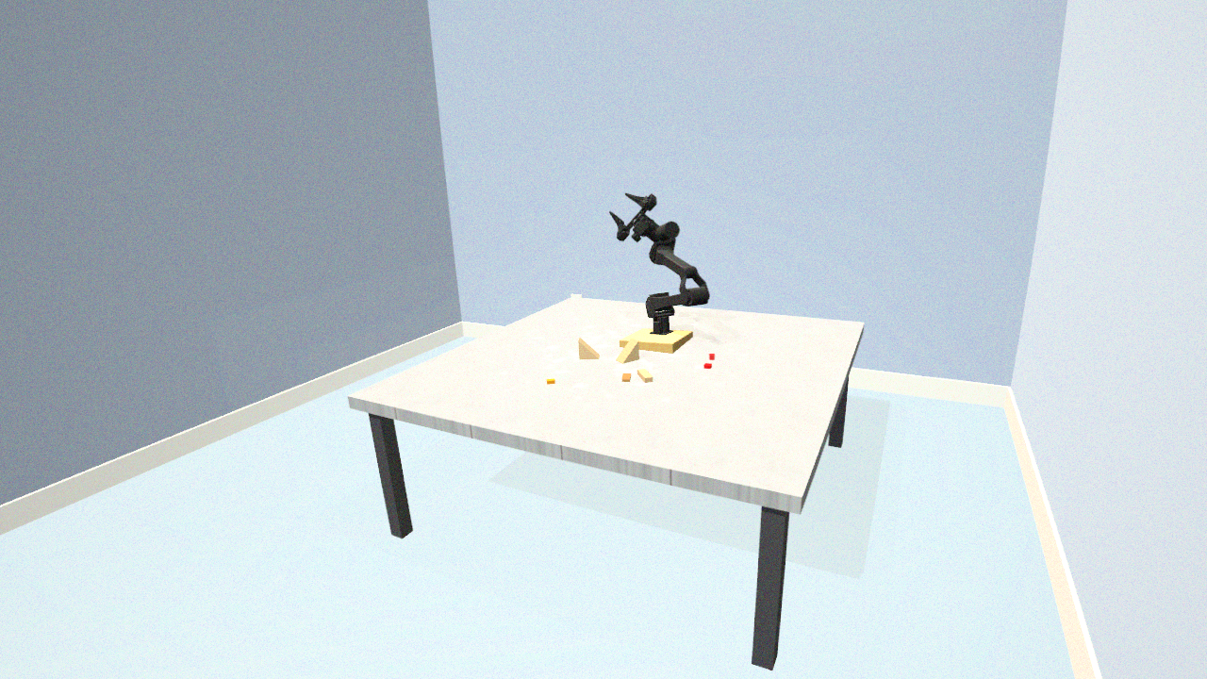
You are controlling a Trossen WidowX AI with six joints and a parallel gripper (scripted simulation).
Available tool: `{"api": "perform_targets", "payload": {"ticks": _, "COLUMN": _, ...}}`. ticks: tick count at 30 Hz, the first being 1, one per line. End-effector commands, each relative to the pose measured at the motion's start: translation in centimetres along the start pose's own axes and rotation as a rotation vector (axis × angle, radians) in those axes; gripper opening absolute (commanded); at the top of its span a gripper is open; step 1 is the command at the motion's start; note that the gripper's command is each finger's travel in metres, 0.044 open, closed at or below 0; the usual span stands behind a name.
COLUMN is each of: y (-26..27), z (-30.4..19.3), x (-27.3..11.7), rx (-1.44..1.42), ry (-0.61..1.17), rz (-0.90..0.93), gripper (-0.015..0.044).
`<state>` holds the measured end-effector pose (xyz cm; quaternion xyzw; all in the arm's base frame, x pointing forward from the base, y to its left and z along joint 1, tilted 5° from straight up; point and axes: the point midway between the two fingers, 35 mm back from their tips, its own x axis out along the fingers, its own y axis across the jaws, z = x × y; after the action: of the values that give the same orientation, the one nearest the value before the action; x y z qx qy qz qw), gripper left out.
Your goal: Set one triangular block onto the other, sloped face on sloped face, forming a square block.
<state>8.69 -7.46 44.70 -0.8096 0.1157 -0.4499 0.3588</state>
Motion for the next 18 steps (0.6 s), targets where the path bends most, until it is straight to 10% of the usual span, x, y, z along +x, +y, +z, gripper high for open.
{"api": "perform_targets", "payload": {"ticks": 1, "y": 0.0, "z": 0.0, "x": 0.0, "rx": 0.006, "ry": 0.0, "rz": -0.001, "gripper": 0.0426}}
{"api": "perform_targets", "payload": {"ticks": 18, "y": 6.6, "z": -2.2, "x": 2.8, "rx": 1.16, "ry": 0.031, "rz": 0.062, "gripper": 0.044}}
